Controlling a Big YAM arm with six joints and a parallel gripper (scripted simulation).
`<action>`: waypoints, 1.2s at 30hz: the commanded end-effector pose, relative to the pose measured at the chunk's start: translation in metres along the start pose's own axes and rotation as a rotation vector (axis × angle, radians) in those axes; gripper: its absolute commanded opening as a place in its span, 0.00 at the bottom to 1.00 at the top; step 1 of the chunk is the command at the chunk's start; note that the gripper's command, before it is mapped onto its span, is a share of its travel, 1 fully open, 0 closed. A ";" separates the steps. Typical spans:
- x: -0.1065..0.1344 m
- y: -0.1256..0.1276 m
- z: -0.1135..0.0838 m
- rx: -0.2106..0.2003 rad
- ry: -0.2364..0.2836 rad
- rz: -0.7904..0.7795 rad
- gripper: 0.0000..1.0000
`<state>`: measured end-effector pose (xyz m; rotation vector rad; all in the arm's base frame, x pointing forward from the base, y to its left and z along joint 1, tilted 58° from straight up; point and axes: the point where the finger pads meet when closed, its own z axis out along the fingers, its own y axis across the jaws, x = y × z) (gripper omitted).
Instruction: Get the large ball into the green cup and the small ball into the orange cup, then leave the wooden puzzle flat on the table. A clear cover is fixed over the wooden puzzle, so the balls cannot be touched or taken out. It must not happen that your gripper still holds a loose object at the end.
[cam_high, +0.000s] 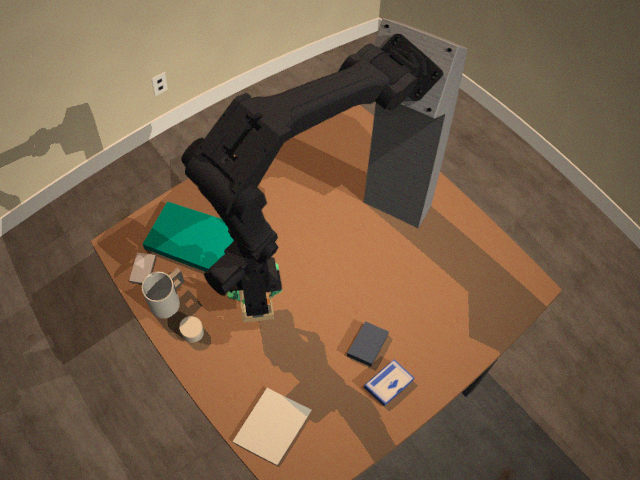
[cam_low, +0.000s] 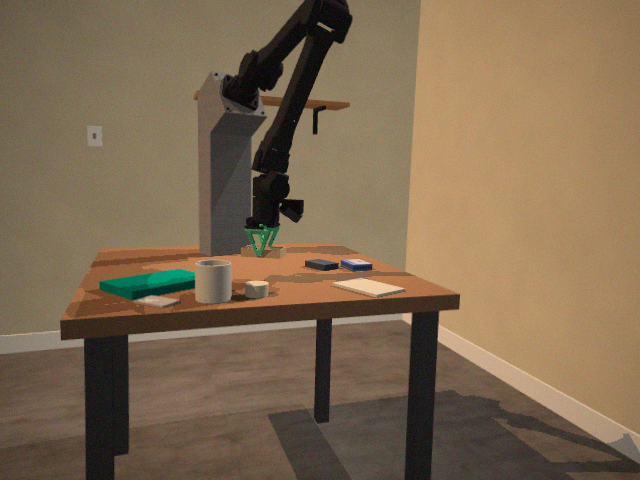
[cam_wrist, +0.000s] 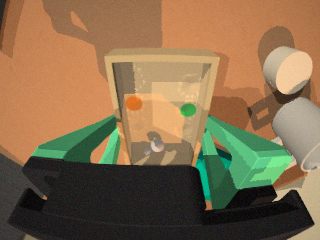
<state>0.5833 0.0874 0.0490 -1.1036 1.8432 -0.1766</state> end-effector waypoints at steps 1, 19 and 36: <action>-0.006 0.002 -0.004 0.005 -0.011 -0.001 0.68; 0.011 0.002 -0.005 -0.005 -0.012 0.002 0.68; 0.015 0.006 -0.003 0.001 0.008 0.025 0.68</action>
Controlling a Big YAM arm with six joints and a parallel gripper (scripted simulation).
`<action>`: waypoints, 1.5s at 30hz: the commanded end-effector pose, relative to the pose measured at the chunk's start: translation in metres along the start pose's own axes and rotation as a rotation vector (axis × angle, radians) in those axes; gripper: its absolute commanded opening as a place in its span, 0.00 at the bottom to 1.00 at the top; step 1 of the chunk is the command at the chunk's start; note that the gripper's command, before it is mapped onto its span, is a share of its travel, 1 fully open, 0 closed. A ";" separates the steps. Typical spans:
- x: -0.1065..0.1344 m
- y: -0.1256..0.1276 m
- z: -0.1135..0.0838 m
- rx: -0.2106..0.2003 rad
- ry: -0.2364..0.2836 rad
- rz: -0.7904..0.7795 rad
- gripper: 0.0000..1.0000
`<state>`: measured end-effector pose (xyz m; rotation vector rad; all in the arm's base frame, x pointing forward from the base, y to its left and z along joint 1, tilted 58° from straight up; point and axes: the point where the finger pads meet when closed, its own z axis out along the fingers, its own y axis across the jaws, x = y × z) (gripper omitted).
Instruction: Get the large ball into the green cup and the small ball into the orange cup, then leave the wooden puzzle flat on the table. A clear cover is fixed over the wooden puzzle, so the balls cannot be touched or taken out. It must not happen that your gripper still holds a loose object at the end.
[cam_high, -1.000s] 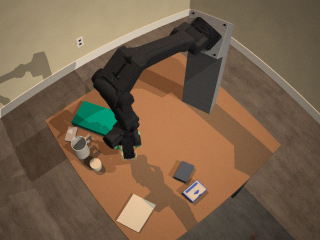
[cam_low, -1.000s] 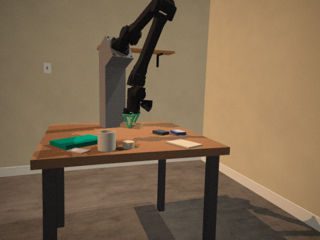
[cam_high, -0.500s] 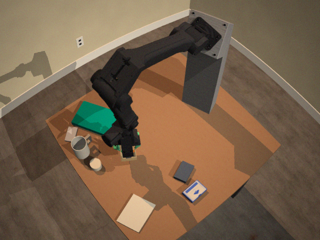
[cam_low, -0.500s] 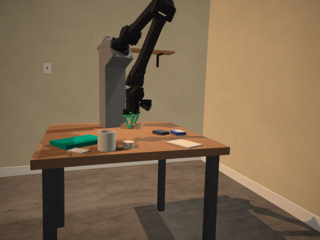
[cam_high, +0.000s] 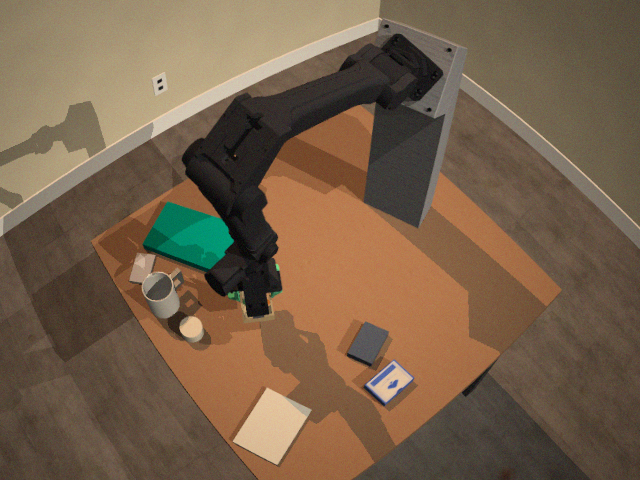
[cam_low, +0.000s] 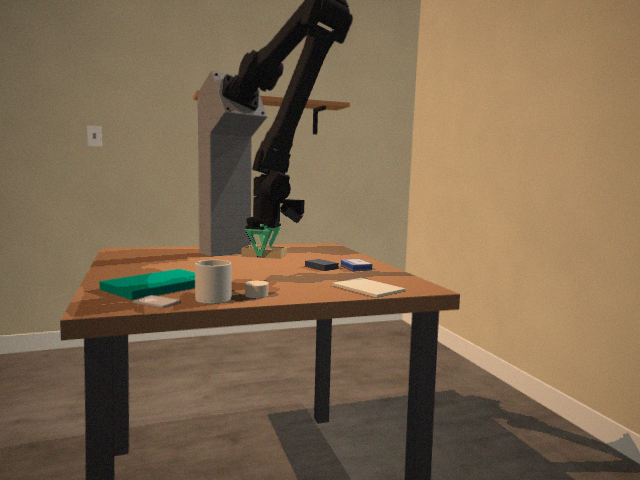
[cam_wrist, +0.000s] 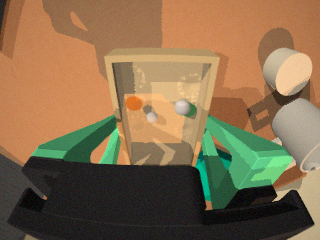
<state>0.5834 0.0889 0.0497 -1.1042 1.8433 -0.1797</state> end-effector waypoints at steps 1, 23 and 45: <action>0.007 0.002 -0.005 0.005 0.001 0.011 0.68; -0.001 0.007 -0.005 -0.002 -0.002 0.007 0.68; 0.009 0.004 -0.001 -0.018 0.004 0.012 0.68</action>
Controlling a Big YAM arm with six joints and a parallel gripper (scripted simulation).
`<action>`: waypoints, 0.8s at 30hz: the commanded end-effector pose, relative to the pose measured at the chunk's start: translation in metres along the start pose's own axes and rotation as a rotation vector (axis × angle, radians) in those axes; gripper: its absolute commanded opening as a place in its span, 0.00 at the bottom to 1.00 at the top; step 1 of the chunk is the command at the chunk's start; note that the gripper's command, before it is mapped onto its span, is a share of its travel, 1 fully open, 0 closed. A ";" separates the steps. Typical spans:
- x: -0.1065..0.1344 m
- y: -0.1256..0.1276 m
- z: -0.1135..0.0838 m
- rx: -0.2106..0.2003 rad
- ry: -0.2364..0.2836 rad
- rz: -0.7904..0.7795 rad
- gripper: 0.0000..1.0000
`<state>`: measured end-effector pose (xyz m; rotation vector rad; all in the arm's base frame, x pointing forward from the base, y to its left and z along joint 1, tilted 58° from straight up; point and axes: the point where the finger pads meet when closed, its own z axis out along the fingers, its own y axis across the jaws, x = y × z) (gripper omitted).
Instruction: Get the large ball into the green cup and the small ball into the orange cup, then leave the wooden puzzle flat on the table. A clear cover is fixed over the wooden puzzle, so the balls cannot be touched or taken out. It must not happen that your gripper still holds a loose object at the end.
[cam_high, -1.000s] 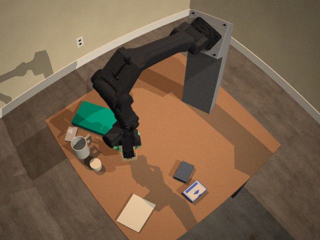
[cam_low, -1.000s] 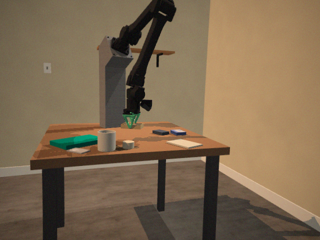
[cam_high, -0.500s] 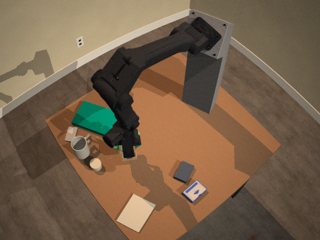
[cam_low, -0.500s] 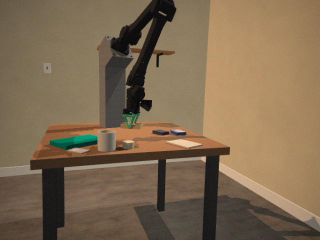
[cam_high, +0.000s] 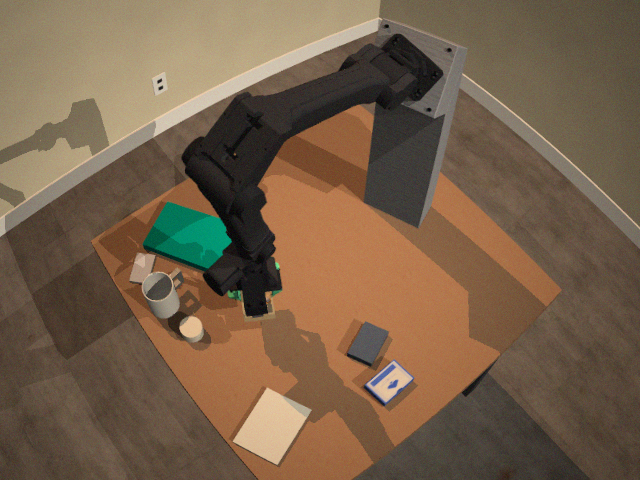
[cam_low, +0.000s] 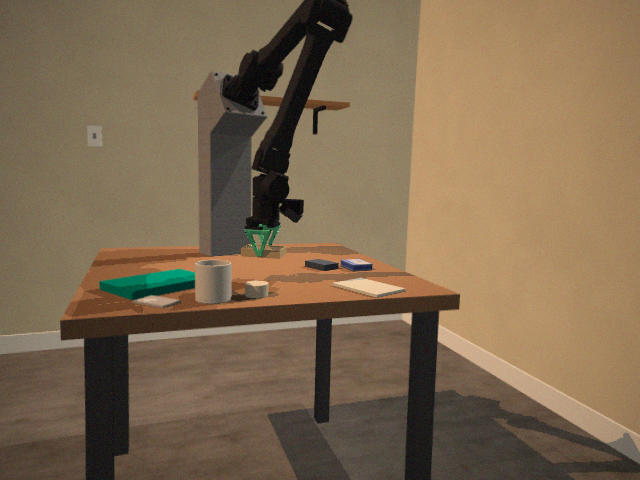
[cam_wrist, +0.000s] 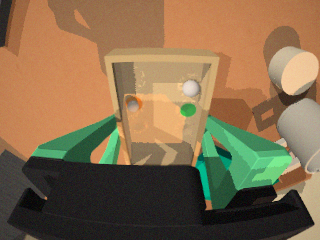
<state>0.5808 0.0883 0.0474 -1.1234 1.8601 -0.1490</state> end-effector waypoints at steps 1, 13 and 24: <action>-0.003 0.006 -0.002 0.016 -0.005 0.001 0.68; 0.005 0.016 0.001 0.182 -0.003 0.008 0.68; -0.005 -0.015 -0.007 0.221 -0.018 -0.008 0.68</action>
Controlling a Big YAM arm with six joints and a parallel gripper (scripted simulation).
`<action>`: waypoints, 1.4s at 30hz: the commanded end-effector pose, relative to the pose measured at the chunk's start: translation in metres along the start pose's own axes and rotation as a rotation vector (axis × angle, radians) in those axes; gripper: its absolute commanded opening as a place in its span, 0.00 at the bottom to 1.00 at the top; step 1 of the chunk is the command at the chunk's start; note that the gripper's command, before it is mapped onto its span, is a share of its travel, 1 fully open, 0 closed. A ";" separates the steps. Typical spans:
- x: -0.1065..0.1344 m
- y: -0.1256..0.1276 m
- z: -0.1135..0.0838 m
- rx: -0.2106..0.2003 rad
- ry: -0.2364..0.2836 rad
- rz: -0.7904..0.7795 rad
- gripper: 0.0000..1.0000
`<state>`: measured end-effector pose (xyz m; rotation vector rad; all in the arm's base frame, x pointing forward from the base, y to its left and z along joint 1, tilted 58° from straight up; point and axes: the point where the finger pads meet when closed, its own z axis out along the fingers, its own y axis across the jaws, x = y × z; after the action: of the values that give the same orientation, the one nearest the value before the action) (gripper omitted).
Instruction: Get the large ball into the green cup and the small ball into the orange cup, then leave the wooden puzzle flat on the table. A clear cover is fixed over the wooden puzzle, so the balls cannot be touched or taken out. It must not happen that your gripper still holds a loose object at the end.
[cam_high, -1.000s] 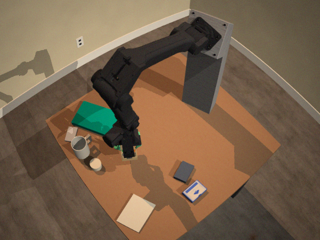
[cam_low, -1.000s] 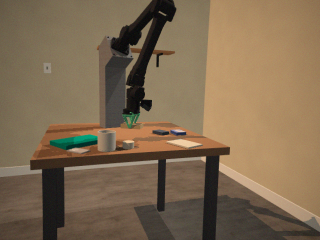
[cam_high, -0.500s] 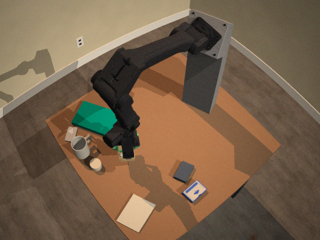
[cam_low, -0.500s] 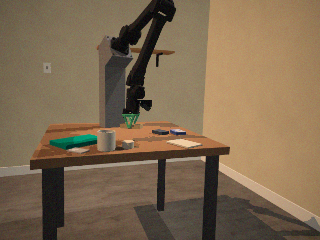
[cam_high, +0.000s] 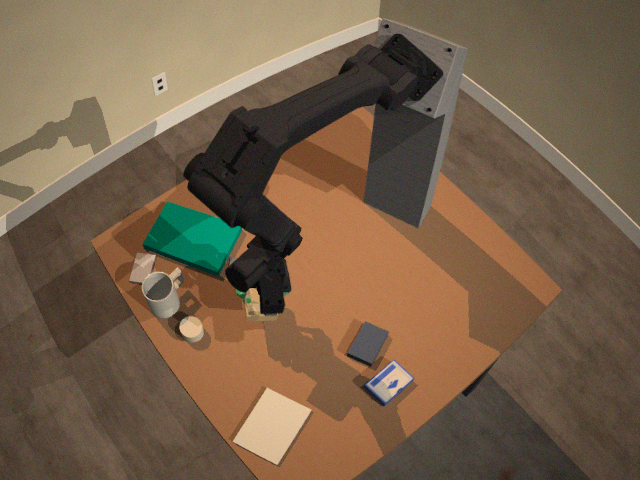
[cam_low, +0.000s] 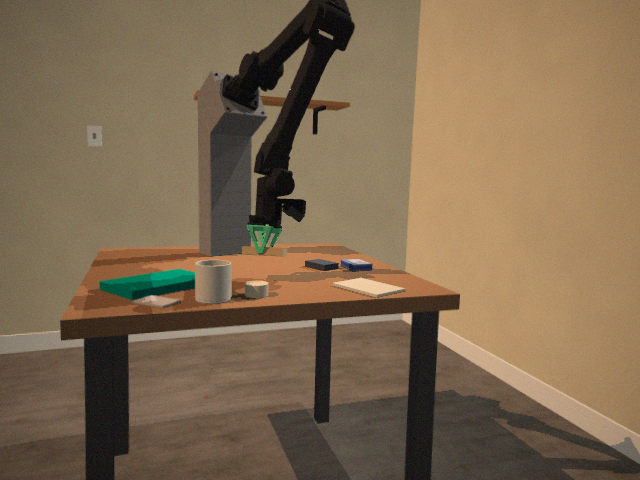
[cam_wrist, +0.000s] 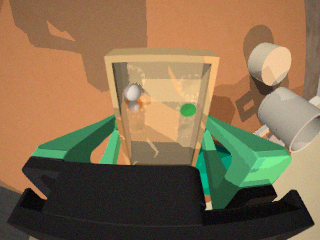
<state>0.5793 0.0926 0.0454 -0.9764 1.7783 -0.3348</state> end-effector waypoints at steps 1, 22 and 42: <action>-0.003 -0.021 -0.004 -0.020 0.001 -0.003 0.68; -0.010 -0.008 -0.005 -0.184 -0.010 -0.008 0.68; -0.009 -0.012 -0.001 -0.171 -0.007 -0.001 0.68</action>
<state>0.5820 0.0875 0.0478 -1.1064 1.8474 -0.1738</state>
